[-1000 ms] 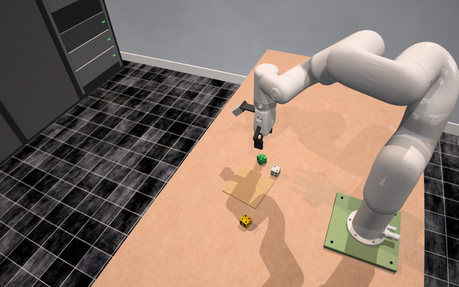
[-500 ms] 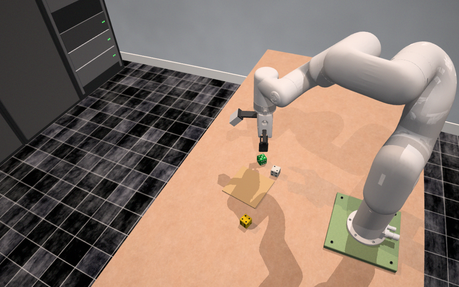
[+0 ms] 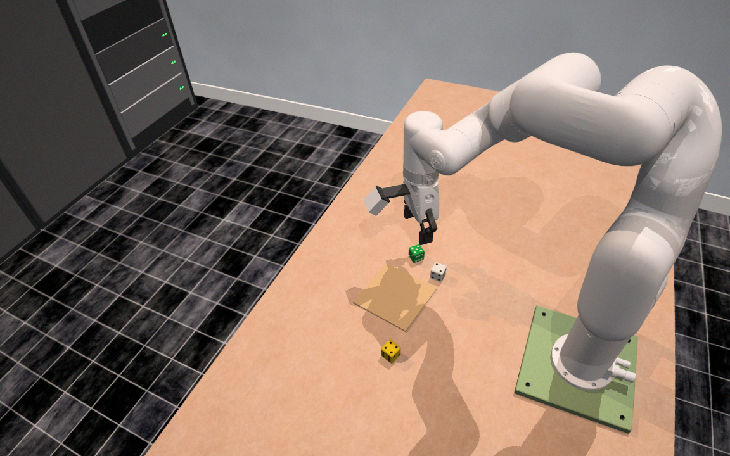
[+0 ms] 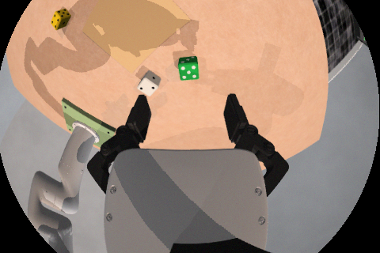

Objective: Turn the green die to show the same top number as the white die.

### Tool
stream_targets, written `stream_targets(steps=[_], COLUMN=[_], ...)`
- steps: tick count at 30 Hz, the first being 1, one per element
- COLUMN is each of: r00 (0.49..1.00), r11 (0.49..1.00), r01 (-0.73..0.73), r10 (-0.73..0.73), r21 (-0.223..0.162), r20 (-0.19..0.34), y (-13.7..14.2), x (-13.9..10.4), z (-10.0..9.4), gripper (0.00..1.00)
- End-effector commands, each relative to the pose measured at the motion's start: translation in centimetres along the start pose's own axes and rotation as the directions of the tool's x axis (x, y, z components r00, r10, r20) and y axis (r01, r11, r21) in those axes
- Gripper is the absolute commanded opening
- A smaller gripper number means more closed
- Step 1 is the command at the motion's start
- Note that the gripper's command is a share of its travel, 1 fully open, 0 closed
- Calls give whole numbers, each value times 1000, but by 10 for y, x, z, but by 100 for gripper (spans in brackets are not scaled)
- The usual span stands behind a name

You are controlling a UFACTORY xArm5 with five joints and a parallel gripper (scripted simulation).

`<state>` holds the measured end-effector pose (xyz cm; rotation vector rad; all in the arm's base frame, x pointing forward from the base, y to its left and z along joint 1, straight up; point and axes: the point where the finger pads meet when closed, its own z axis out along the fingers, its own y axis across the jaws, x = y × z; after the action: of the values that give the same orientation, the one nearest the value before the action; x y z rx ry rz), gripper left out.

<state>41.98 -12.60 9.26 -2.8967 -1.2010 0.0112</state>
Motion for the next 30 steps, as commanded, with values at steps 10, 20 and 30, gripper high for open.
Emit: stream_targets(steps=[10,20,30], r00=[996,996,996], r11=[996,996,996], r01=[87,87,87], r10=[-87,-87,-87], r21=[-5,-5,-5], r20=[-2,-2,-2], y=[1,1,1], x=[1,1,1], z=[1,1,1], gripper=[47,47,47])
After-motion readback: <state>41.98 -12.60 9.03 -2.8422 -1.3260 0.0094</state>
